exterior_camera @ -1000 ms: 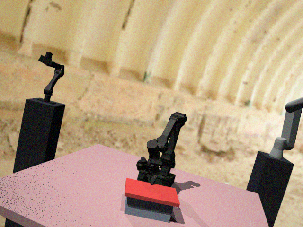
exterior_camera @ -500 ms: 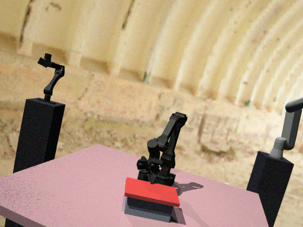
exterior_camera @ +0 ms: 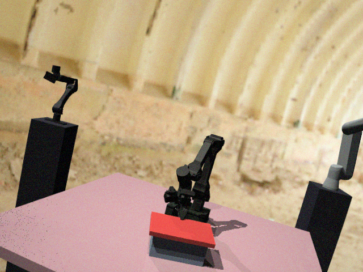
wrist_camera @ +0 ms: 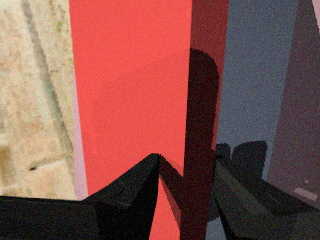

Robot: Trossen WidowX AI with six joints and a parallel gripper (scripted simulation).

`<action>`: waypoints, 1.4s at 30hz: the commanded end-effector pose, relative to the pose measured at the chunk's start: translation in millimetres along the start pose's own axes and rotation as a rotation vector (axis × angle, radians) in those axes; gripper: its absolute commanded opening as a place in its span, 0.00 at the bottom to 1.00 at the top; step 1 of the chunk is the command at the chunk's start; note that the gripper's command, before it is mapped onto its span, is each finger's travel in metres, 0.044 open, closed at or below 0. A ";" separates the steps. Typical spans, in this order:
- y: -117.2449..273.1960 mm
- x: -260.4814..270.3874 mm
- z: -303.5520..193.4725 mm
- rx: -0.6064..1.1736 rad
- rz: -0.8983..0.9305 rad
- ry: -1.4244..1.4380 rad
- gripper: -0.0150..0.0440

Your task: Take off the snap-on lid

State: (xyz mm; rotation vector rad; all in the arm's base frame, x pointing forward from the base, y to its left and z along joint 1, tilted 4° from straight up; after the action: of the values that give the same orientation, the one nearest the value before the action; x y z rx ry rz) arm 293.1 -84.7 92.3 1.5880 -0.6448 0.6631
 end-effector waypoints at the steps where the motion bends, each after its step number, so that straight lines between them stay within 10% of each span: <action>1: 0.8 0.8 0.0 0.001 0.000 0.001 0.25; 42: 1.2 4.4 0.2 -0.001 0.001 -0.001 0.25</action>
State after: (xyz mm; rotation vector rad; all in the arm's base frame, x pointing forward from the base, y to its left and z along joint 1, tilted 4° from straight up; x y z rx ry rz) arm 294.9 -85.1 96.5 1.5884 -0.6446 0.6648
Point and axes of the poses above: the point midway between the two fingers, 35 mm back from their tips, its own y axis back along the fingers, its own x axis across the jaws, z = x × y, the point moved 6 cm from there along y, back along the fingers, and after that the axes turned 6 degrees about -y, right-handed, at the moved point
